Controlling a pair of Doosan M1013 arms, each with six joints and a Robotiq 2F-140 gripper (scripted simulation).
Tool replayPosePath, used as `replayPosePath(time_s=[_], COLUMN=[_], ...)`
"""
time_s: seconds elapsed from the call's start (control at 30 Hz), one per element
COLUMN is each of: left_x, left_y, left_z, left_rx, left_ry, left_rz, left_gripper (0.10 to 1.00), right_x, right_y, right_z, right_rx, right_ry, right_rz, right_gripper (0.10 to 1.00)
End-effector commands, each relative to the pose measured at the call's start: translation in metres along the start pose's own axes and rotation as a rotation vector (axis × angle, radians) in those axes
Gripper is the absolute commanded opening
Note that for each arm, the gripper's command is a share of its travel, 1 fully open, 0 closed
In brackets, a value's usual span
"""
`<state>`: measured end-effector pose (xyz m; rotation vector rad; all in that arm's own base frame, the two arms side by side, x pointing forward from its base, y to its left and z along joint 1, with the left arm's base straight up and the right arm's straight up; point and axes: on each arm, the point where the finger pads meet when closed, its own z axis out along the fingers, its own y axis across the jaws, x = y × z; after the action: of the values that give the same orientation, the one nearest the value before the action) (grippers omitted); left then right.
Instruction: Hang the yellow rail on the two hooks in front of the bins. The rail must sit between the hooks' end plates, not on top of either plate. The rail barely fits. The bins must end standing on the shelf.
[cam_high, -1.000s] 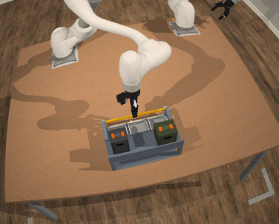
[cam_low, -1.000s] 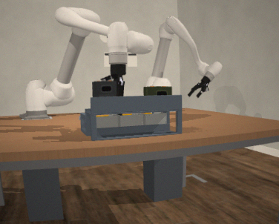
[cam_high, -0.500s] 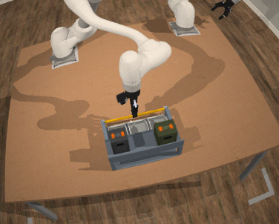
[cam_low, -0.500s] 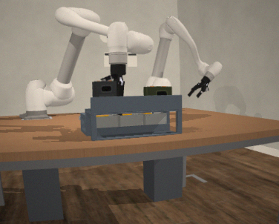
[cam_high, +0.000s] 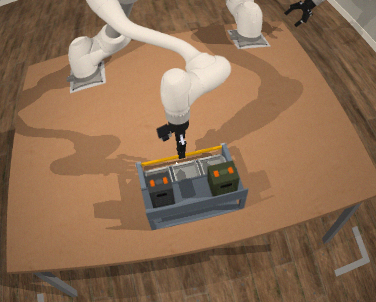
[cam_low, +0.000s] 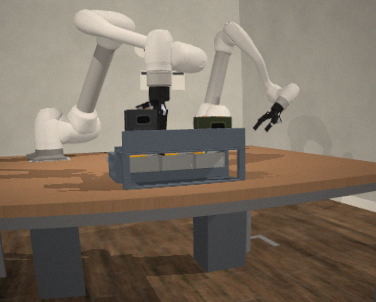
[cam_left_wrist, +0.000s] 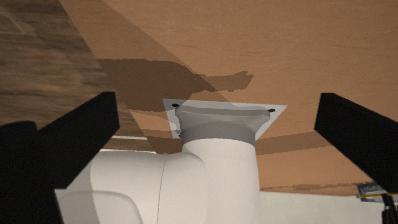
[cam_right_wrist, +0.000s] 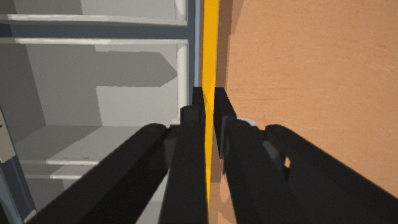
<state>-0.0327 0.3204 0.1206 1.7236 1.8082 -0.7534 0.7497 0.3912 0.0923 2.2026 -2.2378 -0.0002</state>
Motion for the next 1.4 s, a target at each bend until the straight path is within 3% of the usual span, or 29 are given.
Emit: replayPosePath(time_s=[0.0, 0.03, 0.07, 1.37], left_x=[0.0, 0.0, 0.0, 0.0], left_y=[-0.0001, -0.0001, -0.0001, -0.0001], left_z=[-0.0005, -0.0005, -0.0005, -0.0005], left_rx=[0.0, 0.0, 0.0, 0.0], left_ry=[0.001, 0.001, 0.001, 0.001], left_rz=[0.0, 0.0, 0.0, 0.0], left_gripper=[1.0, 1.0, 1.0, 1.0], right_x=[-0.0003, -0.0003, -0.0003, -0.0003], right_y=[-0.0003, -0.0003, -0.0003, -0.0003], right_z=[-0.0012, -0.0012, -0.0013, -0.0013], right_rx=[0.001, 0.001, 0.001, 0.001], right_ry=[-0.001, -0.001, -0.001, -0.001], right_rz=[0.0, 0.0, 0.0, 0.0], right_gripper=[0.099, 0.099, 0.303, 0.303])
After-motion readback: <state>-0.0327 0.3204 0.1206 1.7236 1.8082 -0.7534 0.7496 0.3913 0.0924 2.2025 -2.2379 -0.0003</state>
